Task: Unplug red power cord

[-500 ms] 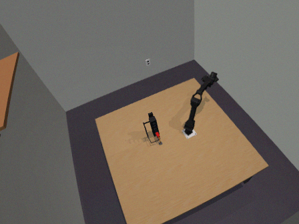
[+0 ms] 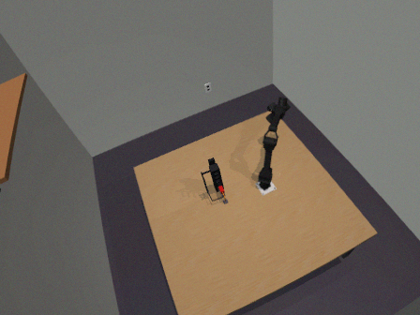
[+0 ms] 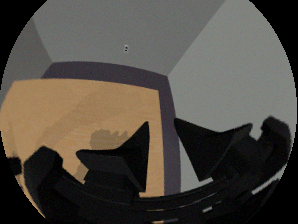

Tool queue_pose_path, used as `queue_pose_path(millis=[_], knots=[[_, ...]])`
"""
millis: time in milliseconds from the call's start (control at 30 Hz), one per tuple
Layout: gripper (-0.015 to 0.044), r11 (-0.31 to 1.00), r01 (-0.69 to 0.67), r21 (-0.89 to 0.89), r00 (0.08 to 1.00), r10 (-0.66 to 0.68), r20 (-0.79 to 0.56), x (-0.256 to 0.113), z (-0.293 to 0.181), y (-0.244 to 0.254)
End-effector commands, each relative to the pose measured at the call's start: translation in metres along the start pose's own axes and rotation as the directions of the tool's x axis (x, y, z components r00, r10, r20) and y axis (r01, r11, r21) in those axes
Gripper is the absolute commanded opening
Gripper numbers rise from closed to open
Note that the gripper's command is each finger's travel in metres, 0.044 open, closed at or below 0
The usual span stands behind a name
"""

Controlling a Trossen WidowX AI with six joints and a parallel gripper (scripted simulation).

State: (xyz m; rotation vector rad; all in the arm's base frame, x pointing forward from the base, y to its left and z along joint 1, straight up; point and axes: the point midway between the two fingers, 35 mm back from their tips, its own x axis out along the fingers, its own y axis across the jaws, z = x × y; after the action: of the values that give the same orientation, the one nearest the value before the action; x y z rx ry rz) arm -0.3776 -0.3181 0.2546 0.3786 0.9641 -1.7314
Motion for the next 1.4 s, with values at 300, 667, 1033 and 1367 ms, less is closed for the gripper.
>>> queue_pose_path(millis=[300,667,1033,1367], knots=[[0.0160,0.983,-0.175,-0.053,0.962,0.182,0.205,0.000,0.129,0.142],[0.0160,0.927,-0.358,-0.108,0.864,0.373,0.338,-0.041,0.200,0.275],[0.0160,0.811,-0.557,-0.179,0.703,0.575,0.419,-0.116,0.233,0.406],[0.0160,0.644,-0.731,-0.227,0.516,0.739,0.433,-0.201,0.227,0.509]])
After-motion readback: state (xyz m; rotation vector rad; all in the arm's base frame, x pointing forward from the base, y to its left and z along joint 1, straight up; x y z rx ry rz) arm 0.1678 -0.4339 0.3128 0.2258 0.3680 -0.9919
